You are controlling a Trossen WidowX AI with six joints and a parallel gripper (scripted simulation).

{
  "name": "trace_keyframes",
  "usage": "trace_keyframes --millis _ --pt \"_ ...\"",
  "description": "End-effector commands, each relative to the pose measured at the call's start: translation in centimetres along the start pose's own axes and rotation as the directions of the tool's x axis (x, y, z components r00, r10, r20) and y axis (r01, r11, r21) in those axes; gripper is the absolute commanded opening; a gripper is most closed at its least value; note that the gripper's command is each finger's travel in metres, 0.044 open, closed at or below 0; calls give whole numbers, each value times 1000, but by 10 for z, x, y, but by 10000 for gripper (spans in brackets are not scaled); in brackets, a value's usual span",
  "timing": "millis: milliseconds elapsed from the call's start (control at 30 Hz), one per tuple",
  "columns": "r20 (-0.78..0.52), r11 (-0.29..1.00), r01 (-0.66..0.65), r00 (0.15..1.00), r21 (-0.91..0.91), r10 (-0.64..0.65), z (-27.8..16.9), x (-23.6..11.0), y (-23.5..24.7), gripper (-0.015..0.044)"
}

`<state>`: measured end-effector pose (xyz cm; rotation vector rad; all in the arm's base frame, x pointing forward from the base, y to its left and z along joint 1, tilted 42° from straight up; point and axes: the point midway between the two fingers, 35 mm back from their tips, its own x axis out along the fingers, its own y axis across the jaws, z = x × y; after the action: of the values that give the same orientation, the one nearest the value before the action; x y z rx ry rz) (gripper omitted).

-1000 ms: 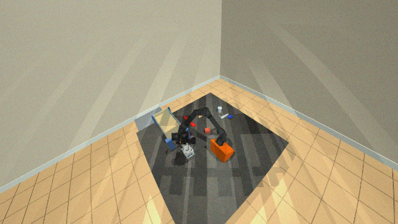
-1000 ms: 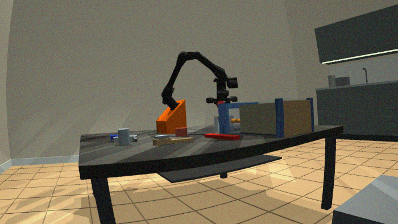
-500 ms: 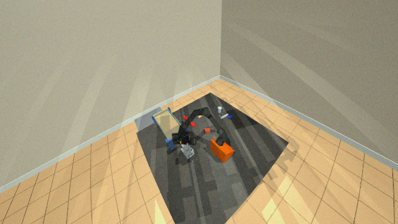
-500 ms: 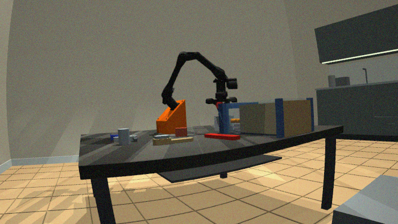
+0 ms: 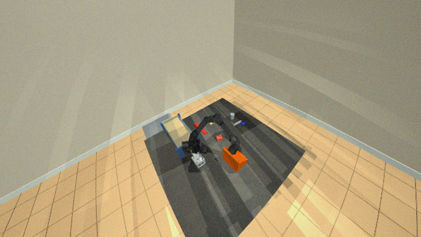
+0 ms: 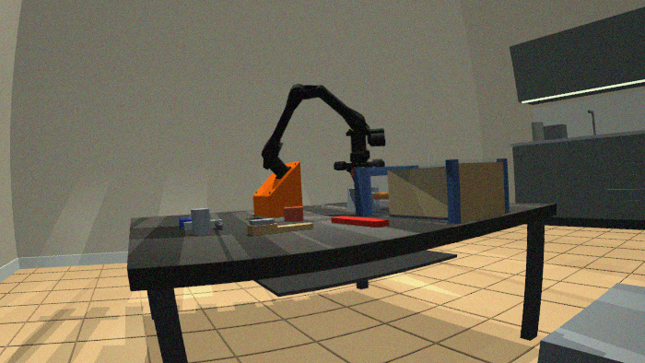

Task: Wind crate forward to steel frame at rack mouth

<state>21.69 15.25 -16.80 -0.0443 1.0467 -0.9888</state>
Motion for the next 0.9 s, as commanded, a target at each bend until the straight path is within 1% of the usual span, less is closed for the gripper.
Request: trace_keyframes --millis 0,533,633,700,767,867 --pt "0 1000 0 1000 0 0 0 0 0 26" --pt "0 1000 0 1000 0 0 0 0 0 440" --pt "0 1000 0 1000 0 0 0 0 0 440" --pt "-7 1000 -1 1000 0 1 1 -8 2 440" --pt "-23 1000 -3 1000 0 3 2 -27 5 440" --pt "-56 1000 -6 998 0 6 6 -69 7 440"
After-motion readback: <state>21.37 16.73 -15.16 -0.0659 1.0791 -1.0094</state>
